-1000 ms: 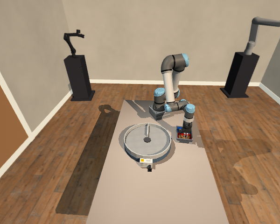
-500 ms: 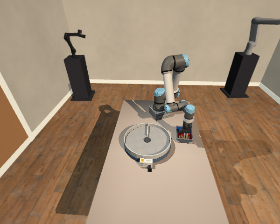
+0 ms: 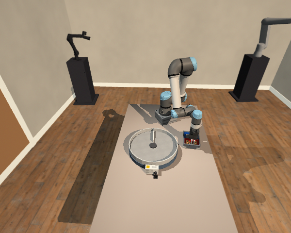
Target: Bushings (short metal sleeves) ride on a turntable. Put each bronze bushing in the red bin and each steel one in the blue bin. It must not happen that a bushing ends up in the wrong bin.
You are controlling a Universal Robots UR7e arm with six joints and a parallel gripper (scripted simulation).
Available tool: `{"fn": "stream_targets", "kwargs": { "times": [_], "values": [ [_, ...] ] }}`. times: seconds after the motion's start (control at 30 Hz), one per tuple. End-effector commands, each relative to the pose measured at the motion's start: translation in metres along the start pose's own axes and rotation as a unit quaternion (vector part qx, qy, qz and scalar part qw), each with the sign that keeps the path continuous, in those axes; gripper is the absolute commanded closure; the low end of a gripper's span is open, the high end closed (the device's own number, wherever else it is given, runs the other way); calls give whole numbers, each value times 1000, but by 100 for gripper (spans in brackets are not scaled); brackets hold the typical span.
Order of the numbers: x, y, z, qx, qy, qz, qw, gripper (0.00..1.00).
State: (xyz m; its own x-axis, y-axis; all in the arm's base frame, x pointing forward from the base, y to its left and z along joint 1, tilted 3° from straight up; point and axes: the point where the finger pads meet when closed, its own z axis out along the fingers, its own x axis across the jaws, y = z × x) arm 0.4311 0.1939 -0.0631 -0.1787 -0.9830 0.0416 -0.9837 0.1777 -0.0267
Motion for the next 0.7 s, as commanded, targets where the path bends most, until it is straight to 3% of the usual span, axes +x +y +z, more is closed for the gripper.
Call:
{"fn": "stream_targets", "kwargs": {
  "times": [0.0, 0.5, 0.53, 0.67],
  "values": [
    [0, 0, 2, 1, 0, 0, 1000, 100],
    [0, 0, 2, 1, 0, 0, 1000, 100],
    [0, 0, 2, 1, 0, 0, 1000, 58],
    [0, 0, 2, 1, 0, 0, 1000, 58]
  ]
}}
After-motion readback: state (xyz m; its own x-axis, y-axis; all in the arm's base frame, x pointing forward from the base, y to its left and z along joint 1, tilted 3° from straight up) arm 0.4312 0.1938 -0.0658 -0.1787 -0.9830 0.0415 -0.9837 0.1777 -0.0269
